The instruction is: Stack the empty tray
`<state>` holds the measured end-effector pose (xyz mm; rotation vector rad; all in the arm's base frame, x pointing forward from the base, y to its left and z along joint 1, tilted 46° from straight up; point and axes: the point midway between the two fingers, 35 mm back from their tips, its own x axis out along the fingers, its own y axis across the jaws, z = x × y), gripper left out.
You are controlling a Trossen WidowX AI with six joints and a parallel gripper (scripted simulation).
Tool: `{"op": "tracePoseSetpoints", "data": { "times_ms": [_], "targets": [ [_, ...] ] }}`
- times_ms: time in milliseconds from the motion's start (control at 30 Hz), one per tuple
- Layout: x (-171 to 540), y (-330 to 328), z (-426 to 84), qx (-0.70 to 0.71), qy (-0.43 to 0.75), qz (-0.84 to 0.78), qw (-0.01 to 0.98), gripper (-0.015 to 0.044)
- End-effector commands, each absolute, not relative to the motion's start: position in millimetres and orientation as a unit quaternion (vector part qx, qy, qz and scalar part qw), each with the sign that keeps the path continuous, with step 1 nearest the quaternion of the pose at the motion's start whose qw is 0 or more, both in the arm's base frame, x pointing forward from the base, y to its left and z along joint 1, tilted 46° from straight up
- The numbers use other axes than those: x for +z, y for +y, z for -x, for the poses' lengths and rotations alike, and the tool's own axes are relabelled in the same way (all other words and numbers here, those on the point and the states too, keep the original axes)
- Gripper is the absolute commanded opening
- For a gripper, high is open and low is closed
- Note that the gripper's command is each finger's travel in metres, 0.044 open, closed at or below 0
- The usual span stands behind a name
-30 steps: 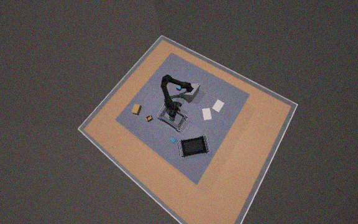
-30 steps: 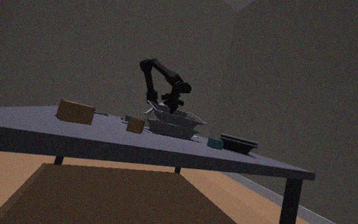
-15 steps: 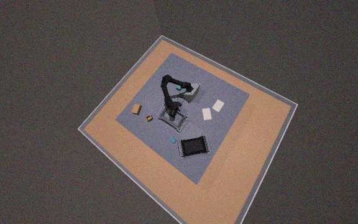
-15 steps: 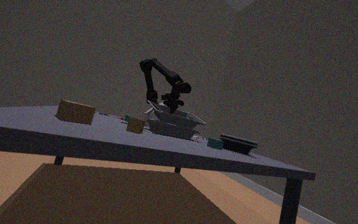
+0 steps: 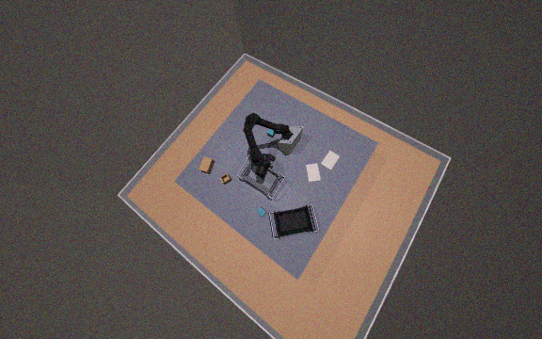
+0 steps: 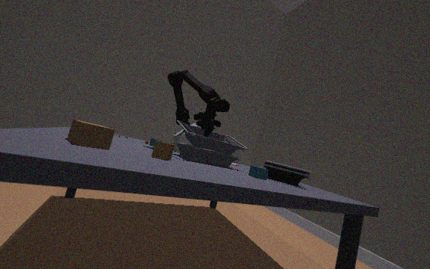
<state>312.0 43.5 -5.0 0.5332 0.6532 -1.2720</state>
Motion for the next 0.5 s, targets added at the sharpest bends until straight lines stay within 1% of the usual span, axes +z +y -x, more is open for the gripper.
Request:
{"op": "tracePoseSetpoints", "data": {
  "times_ms": [0, 33, 467],
  "targets": [
    [-7, 39, -306, -0.582, 0.301, -0.232, 0.719, 0.0],
    [-5, 43, -312, -0.576, 0.296, -0.241, 0.723, 0.0],
    [-13, 33, -303, -0.582, 0.301, -0.232, 0.719, 0.0]
  ]
}}
